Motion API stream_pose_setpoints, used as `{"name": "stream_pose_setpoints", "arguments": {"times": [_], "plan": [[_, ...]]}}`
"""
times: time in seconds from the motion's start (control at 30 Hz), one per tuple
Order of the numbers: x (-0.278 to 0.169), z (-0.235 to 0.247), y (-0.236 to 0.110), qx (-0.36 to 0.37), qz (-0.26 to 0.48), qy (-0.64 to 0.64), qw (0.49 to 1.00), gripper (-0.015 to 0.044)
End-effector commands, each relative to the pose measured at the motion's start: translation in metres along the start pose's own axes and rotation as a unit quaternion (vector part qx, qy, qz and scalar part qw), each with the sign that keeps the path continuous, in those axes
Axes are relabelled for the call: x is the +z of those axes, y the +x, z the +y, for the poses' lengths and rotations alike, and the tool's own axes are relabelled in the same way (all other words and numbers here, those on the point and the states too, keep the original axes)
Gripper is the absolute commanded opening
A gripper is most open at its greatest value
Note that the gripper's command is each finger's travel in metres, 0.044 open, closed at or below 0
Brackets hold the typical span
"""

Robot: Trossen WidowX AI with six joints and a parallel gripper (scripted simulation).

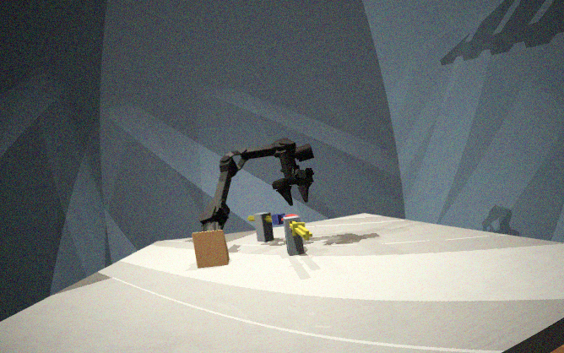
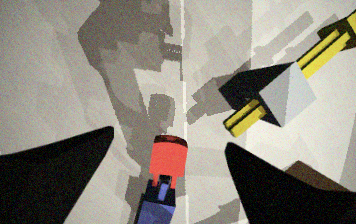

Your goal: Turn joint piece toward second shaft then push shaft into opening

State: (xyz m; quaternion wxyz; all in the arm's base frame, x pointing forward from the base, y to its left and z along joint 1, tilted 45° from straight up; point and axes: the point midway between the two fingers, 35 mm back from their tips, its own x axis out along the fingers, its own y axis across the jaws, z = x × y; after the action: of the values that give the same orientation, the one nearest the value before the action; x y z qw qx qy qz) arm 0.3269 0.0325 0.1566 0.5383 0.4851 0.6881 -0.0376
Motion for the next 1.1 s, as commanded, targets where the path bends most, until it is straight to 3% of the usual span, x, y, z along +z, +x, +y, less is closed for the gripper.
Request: {"name": "stream_pose_setpoints", "arguments": {"times": [0.0, 0.47, 1.07], "plan": [[-0.005, -0.002, 0.018, -0.008, 0.006, 0.004, 1.000, 0.0440], [-0.014, -0.003, 0.072, -0.004, 0.004, 0.002, 1.000, 0.0440], [-0.044, -0.003, 0.069, -0.004, 0.004, 0.002, 1.000, 0.0440]]}}
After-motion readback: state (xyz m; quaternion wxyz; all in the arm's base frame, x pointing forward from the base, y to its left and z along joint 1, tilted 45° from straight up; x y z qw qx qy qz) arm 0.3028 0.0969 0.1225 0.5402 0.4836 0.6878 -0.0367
